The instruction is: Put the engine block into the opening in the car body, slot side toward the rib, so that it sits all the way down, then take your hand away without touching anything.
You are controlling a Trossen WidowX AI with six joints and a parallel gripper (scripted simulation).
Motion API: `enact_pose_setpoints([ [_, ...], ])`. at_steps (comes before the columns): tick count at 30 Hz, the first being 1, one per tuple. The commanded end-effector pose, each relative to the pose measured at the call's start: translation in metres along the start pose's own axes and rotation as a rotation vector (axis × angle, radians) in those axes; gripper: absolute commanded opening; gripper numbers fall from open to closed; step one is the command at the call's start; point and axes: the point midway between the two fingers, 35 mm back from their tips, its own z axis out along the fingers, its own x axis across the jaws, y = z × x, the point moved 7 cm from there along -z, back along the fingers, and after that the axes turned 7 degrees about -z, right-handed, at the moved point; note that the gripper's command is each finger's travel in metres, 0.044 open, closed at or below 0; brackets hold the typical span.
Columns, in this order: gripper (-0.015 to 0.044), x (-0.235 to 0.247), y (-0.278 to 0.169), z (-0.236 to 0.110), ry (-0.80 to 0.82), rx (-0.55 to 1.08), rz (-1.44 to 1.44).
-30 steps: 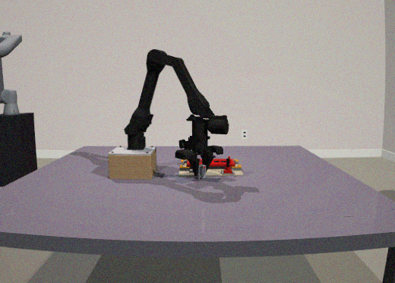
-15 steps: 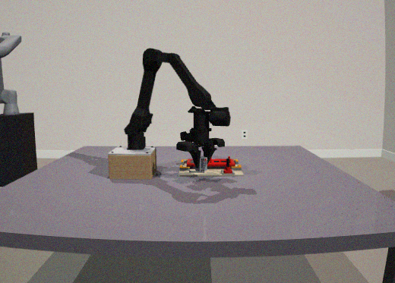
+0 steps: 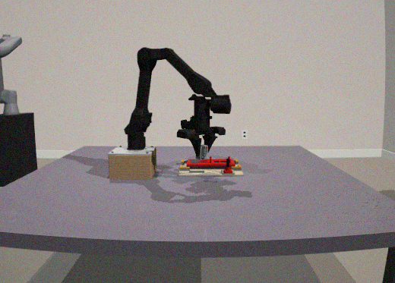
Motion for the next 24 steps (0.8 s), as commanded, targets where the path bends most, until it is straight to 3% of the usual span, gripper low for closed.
enact_pose_setpoints([
  [1,0.0000,0.000,0.000,-0.015,-0.005,0.004,0.003],
  [16,0.0000,0.003,0.007,-0.060,-0.005,0.004,0.003],
  [24,0.0000,0.003,0.006,-0.033,-0.005,0.004,0.003],
])
